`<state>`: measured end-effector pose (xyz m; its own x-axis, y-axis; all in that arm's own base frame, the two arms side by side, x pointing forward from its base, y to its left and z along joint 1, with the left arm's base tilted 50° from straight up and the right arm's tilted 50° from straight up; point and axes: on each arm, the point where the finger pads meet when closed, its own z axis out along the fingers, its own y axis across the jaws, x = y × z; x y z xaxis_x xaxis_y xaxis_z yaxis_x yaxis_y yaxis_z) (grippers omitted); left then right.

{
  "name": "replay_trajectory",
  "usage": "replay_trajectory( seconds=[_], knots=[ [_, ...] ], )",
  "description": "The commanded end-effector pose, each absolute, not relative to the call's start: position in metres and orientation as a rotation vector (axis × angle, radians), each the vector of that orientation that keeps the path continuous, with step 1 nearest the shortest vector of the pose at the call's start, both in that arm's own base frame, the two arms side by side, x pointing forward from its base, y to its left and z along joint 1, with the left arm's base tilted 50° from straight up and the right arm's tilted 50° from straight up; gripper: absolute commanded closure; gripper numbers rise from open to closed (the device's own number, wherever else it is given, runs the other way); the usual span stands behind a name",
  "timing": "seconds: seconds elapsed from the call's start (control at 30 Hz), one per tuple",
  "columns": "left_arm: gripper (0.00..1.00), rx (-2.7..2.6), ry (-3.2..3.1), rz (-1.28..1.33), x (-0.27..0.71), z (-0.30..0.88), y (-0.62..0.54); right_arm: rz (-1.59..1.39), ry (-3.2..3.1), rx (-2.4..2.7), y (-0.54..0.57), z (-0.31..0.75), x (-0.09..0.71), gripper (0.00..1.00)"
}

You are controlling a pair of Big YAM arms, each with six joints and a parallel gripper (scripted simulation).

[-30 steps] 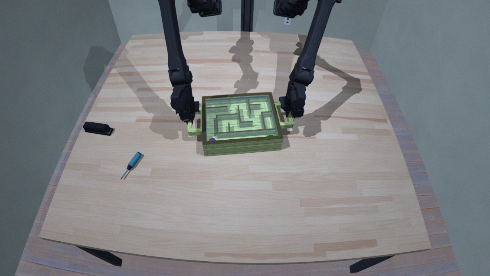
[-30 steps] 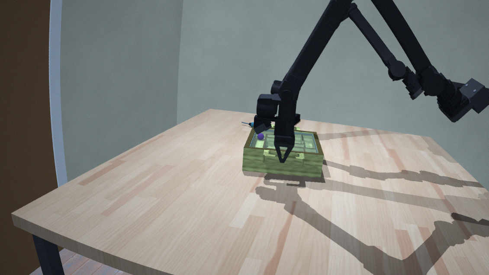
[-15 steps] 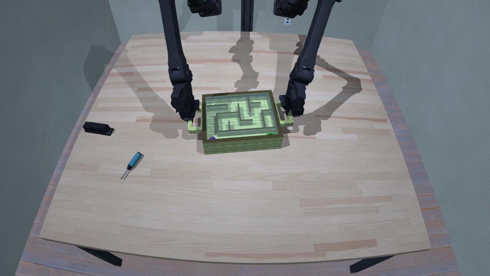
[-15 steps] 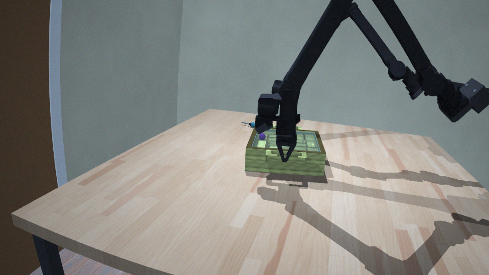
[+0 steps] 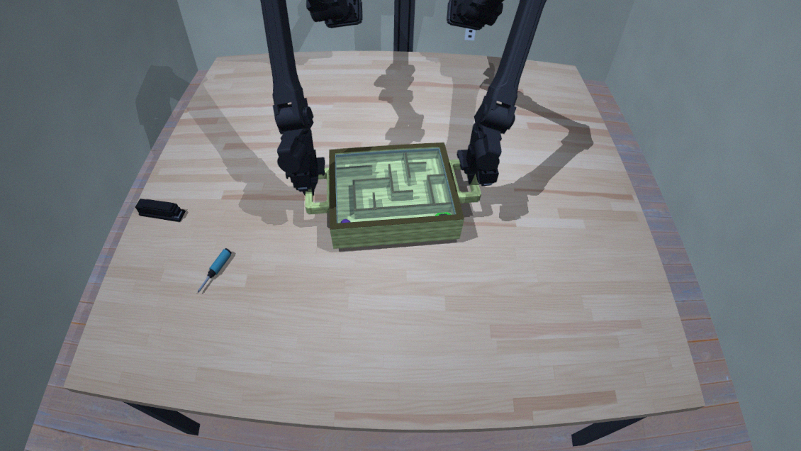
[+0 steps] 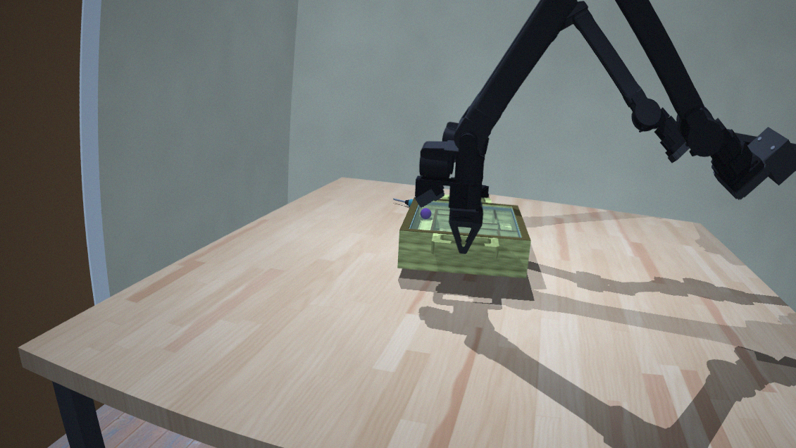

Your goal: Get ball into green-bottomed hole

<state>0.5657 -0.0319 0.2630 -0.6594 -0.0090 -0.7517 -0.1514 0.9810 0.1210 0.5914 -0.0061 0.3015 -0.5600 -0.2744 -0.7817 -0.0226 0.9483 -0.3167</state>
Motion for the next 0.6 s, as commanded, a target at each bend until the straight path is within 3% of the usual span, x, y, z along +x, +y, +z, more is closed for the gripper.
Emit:
replay_trajectory(
  seconds=[0.0, 0.57],
  knots=[
    [1.0, -0.103, 2.141, 0.16, 0.548, 0.355, -0.055, -0.3, 1.992, -0.204, 0.019, 0.395, 0.571, 1.0],
    [1.0, -0.097, 2.17, 0.165, 0.539, 0.337, -0.055, -0.305, 1.994, -0.205, 0.018, 0.39, 0.565, 1.0]
  ],
)
